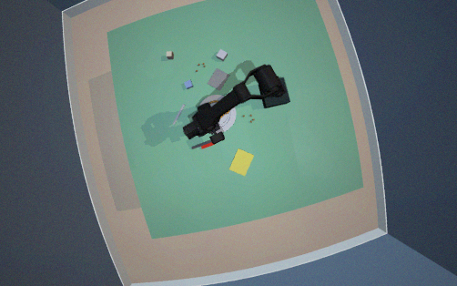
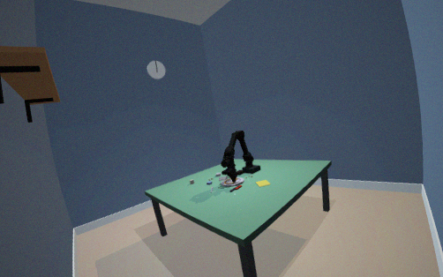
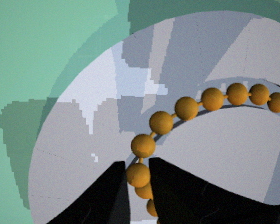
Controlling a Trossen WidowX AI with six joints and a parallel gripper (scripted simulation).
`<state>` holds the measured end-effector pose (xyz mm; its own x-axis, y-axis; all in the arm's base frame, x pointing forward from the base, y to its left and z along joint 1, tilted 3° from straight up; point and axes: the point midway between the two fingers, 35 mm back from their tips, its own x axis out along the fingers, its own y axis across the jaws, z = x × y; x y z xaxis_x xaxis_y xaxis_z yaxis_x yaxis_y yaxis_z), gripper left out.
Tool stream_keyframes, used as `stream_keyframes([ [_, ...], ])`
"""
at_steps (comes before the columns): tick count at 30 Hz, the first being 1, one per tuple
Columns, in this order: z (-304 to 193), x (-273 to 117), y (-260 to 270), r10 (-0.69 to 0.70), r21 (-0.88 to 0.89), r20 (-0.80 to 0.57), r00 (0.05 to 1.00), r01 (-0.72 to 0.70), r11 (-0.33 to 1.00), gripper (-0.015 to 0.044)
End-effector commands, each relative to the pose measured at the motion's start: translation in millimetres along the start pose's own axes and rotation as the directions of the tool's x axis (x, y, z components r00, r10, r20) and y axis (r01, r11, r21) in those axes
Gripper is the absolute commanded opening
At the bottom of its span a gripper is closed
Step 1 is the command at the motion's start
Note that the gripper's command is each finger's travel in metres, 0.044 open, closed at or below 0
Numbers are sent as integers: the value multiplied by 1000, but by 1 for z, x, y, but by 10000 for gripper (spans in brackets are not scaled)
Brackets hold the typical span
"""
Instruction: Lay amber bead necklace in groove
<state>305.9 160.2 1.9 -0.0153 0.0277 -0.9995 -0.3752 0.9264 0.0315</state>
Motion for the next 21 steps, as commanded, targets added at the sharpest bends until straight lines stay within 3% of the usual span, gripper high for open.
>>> stream_keyframes([
  [1, 1, -1, 2, 5, 6, -2, 1000, -5, 1000, 0],
  [15, 3, 7, 6, 5, 6, -1, 1000, -5, 1000, 0],
  [21, 4, 3, 5, 1, -1, 7, 1000, -1, 1000, 157],
])
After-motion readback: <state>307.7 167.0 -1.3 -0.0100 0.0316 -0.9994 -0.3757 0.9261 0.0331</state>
